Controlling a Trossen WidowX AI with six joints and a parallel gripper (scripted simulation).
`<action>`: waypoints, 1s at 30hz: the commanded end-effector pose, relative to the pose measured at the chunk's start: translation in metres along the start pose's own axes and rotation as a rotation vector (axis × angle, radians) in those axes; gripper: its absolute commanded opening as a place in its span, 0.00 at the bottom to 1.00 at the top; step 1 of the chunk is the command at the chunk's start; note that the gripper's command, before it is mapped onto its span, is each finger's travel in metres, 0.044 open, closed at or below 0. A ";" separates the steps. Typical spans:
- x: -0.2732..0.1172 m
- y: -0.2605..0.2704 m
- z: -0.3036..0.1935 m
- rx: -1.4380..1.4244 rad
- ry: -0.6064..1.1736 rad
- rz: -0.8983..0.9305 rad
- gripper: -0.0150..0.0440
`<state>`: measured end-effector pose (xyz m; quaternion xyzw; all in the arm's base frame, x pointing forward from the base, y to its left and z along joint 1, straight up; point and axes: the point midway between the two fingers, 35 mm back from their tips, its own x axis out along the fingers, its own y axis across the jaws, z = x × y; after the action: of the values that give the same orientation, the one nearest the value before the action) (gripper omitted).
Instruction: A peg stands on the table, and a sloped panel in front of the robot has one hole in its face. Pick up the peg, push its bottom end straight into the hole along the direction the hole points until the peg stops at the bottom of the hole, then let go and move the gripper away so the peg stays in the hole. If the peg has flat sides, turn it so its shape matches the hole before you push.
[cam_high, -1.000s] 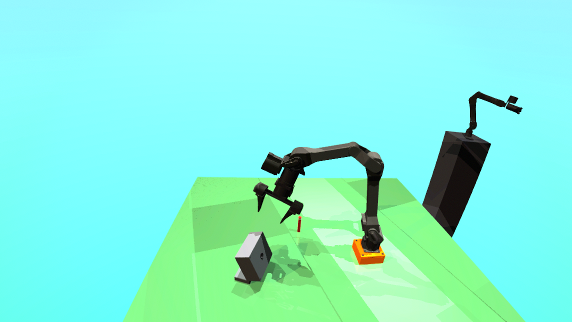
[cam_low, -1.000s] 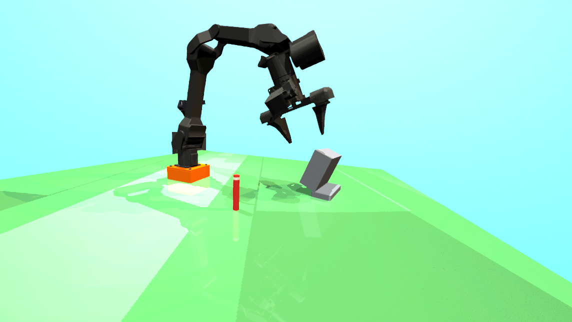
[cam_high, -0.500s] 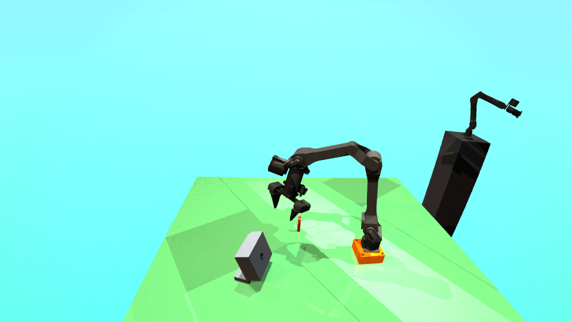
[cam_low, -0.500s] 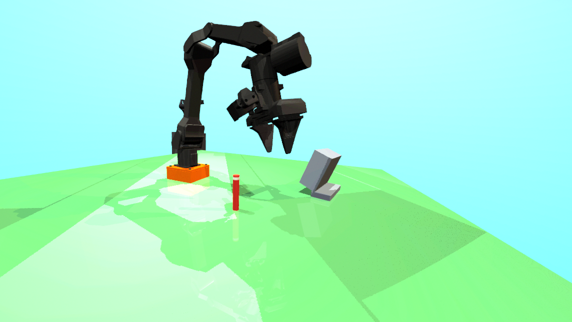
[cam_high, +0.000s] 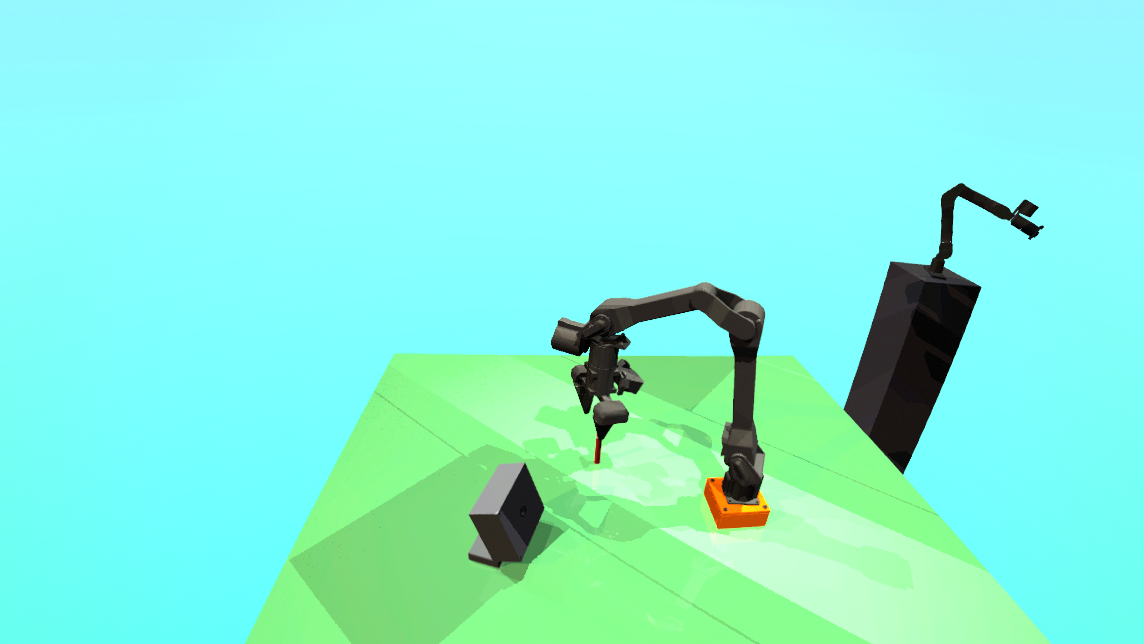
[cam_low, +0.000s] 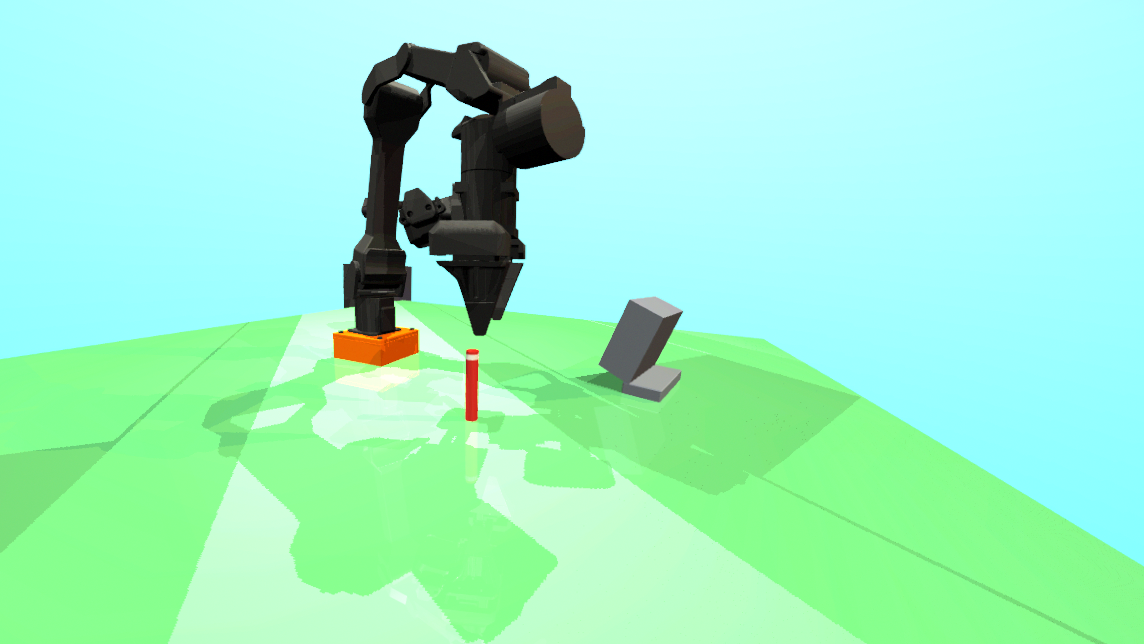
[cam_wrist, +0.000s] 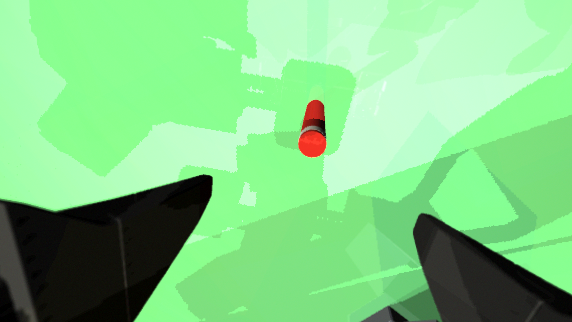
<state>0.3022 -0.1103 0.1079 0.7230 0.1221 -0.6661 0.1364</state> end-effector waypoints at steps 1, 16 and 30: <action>0.004 0.002 0.012 0.097 -0.043 -0.002 1.00; 0.017 0.004 0.015 0.125 -0.054 -0.002 1.00; 0.040 0.004 0.016 0.125 -0.054 -0.002 1.00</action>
<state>0.2936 -0.1199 0.0724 0.7137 0.0795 -0.6894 0.0952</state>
